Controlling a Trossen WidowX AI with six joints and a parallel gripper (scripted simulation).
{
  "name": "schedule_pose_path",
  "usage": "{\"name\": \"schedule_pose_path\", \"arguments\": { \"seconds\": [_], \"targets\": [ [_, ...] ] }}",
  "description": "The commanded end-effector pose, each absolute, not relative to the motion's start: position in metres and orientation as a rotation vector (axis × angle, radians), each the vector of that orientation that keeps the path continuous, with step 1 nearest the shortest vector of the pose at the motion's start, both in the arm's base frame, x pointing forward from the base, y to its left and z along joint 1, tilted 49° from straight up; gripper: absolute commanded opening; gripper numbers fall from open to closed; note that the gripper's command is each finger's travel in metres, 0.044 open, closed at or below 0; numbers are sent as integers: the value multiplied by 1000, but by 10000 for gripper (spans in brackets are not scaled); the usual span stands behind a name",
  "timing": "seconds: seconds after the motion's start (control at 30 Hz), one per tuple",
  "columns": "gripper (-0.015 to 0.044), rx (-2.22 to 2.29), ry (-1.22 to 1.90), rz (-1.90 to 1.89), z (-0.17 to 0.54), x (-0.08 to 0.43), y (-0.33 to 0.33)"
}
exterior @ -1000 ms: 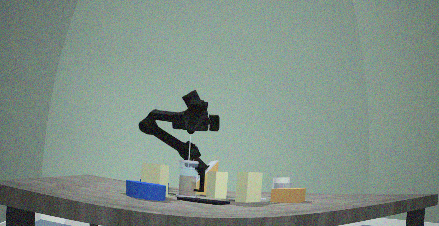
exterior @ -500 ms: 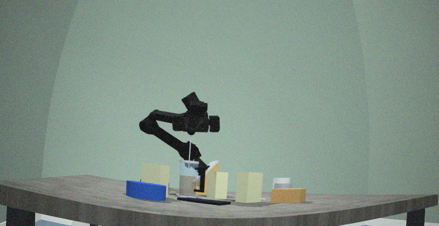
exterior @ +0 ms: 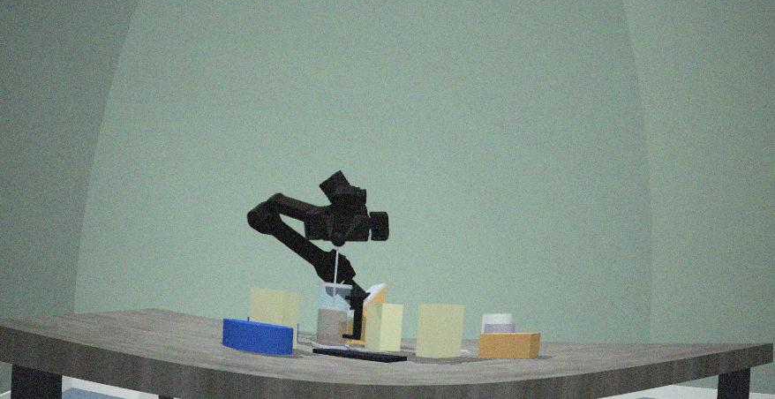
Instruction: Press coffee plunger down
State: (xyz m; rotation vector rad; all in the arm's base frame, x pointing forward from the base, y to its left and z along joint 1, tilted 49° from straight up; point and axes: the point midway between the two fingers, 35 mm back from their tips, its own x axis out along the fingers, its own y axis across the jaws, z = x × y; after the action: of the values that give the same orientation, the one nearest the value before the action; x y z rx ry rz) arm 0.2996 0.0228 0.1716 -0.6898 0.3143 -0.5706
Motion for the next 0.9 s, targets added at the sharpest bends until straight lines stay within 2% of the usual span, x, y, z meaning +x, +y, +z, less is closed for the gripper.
{"name": "schedule_pose_path", "arguments": {
  "seconds": [0.0,0.87],
  "targets": [
    [125,-714,346,-582,157,298,11],
    [125,-721,336,-585,131,303,-22]
  ]
}}
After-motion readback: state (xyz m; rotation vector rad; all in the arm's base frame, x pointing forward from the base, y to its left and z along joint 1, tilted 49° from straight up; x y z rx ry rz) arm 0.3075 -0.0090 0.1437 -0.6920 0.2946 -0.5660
